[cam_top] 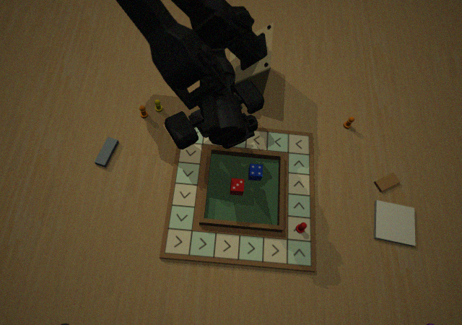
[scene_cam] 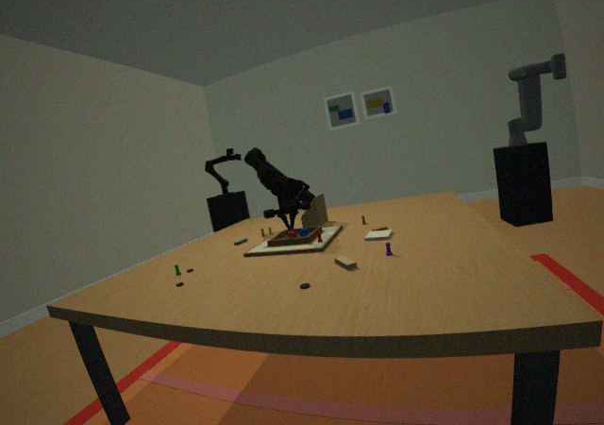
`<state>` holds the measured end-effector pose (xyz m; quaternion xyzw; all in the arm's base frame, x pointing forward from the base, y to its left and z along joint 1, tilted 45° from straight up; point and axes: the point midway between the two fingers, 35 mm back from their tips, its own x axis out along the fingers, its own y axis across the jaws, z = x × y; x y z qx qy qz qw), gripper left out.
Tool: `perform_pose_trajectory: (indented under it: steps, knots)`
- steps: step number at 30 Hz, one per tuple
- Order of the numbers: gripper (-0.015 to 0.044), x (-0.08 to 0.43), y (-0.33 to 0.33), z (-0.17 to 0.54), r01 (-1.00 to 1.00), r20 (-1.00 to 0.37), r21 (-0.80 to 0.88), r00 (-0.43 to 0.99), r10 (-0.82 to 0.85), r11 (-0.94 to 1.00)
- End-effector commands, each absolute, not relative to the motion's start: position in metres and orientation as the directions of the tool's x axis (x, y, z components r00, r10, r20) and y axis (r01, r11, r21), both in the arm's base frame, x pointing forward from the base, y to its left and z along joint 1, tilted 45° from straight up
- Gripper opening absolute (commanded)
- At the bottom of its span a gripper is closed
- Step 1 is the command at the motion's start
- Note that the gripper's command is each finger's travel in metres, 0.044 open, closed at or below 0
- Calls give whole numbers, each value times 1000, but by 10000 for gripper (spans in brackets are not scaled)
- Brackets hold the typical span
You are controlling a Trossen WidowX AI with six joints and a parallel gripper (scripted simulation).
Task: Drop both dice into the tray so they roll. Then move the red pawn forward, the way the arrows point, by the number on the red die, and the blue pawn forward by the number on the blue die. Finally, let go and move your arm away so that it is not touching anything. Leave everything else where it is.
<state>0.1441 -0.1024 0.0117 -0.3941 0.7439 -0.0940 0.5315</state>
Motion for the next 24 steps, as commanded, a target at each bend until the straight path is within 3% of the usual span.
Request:
perform_pose_trajectory:
  steps: [1, 24]
  knots:
    - [15, 144, -103, 12, -490, -714, -560, -124, -689, 668]
    - [0, 168, -38, 69, -494, -730, -545, -117, -673, 678]
